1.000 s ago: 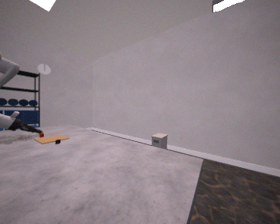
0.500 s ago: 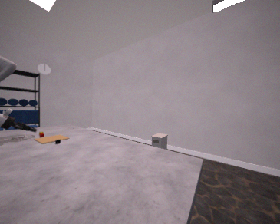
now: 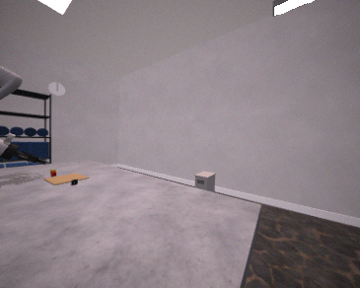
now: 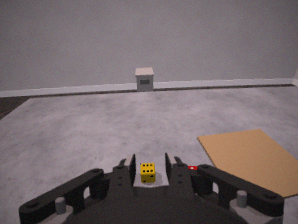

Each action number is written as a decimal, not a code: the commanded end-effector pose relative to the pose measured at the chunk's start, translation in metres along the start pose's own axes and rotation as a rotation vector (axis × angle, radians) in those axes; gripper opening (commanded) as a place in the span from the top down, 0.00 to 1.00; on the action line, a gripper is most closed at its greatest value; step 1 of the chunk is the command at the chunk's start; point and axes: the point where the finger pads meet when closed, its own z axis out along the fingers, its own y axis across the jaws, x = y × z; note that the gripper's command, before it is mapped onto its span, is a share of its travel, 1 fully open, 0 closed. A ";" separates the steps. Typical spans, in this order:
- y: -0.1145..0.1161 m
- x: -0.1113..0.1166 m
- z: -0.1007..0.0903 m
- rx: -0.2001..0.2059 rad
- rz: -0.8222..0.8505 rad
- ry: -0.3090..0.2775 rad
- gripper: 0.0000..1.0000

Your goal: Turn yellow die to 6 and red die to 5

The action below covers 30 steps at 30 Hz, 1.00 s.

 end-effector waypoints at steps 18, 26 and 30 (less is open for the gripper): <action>-0.004 0.029 -0.013 0.005 0.010 -0.001 0.65; -0.004 0.032 -0.011 0.005 0.010 -0.052 0.65; -0.004 0.035 -0.009 0.005 0.010 -0.106 0.65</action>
